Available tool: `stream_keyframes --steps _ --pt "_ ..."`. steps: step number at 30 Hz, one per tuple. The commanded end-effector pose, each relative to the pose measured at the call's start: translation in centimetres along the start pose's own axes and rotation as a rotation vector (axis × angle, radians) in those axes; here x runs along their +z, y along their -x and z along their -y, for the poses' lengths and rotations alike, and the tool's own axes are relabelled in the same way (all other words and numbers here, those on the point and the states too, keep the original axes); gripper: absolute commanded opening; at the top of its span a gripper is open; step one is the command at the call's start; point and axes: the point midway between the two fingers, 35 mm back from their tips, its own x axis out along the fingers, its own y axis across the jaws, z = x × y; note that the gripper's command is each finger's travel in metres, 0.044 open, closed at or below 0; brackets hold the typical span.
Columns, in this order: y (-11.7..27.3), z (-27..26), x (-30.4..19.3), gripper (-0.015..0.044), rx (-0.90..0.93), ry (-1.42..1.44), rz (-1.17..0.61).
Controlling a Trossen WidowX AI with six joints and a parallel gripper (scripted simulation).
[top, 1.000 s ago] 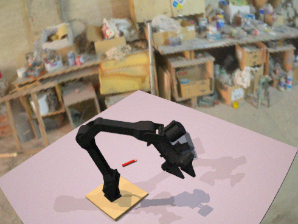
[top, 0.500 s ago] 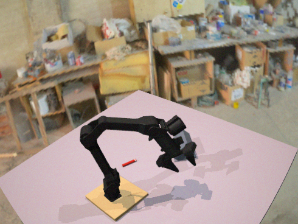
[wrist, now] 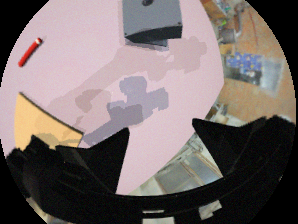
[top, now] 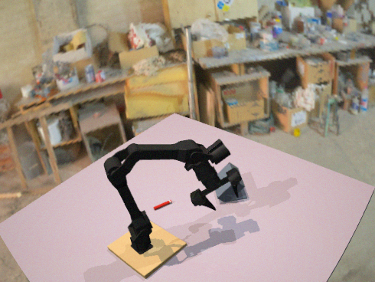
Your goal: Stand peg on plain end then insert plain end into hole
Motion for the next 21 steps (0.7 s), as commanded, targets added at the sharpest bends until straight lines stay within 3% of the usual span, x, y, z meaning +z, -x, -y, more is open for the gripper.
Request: stream_keyframes --steps 1,21 --pt "0.2 -0.4 1.7 0.044 0.022 0.107 0.038" --pt "1.4 -5.4 10.4 0.044 0.142 0.754 0.242"
